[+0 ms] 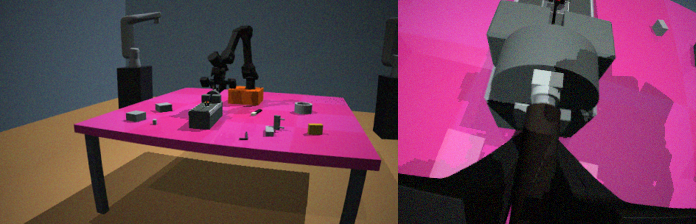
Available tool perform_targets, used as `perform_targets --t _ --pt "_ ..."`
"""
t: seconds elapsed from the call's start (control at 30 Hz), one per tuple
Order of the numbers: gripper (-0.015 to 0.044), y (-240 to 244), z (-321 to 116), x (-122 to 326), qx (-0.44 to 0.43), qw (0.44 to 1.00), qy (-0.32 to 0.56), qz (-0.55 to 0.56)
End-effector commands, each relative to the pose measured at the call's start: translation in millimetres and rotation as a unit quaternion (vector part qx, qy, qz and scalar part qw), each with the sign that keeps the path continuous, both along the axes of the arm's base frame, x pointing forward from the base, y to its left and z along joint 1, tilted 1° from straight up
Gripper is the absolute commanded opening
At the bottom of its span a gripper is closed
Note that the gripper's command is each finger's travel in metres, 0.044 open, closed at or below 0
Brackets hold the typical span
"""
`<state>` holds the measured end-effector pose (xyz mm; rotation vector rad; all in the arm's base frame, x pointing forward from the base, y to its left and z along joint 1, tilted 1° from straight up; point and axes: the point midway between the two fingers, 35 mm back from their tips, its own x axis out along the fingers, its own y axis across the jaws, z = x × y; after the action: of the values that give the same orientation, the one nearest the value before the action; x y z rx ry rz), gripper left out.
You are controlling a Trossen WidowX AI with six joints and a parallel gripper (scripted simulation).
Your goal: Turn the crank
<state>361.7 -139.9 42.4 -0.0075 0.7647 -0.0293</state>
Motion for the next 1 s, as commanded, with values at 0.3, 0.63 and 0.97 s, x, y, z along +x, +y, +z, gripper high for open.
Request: perform_targets --t 0.3,0.63,0.97 --pt "0.0000 11.9 -2.1 0.0 0.007 1.000 -0.001 0.009" --pt "0.0000 13.5 -3.3 -0.1 0.007 1.000 -0.001 0.009" --pt "0.0000 14.6 -4.4 -0.2 0.008 1.000 -0.001 0.009"
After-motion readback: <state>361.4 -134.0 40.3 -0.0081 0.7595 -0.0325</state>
